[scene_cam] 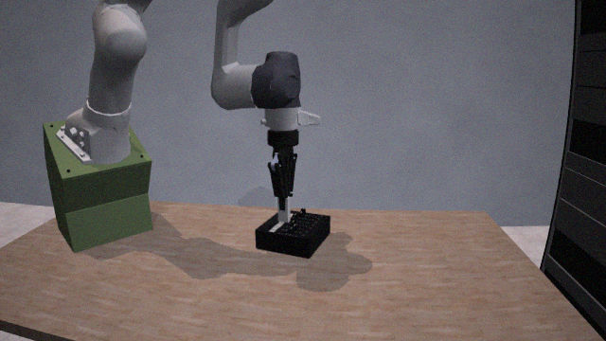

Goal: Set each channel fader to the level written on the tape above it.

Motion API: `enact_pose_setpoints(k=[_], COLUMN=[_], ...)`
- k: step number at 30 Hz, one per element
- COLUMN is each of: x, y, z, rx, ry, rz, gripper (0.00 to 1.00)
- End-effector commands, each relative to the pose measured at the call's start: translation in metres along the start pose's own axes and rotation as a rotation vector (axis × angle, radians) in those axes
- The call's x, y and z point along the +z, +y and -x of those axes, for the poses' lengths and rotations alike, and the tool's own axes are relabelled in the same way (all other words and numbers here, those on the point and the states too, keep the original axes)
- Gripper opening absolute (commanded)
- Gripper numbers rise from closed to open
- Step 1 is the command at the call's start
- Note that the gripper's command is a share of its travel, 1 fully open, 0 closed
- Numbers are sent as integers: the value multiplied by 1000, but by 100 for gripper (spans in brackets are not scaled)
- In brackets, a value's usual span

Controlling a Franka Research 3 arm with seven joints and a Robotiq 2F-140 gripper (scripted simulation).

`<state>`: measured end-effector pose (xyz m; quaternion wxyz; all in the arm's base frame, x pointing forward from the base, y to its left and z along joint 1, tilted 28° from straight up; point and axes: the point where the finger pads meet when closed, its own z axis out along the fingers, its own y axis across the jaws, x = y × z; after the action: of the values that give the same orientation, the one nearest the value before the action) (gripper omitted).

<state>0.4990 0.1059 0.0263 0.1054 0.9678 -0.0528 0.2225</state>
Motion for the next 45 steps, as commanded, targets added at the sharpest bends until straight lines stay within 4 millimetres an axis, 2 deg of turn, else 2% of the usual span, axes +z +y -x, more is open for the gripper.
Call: enact_pose_setpoints(k=[1, 45], x=[1, 3], y=[-1, -1], z=[-1, -6], rx=[8, 8], ry=[1, 1], rz=[-6, -6], gripper=[0, 0])
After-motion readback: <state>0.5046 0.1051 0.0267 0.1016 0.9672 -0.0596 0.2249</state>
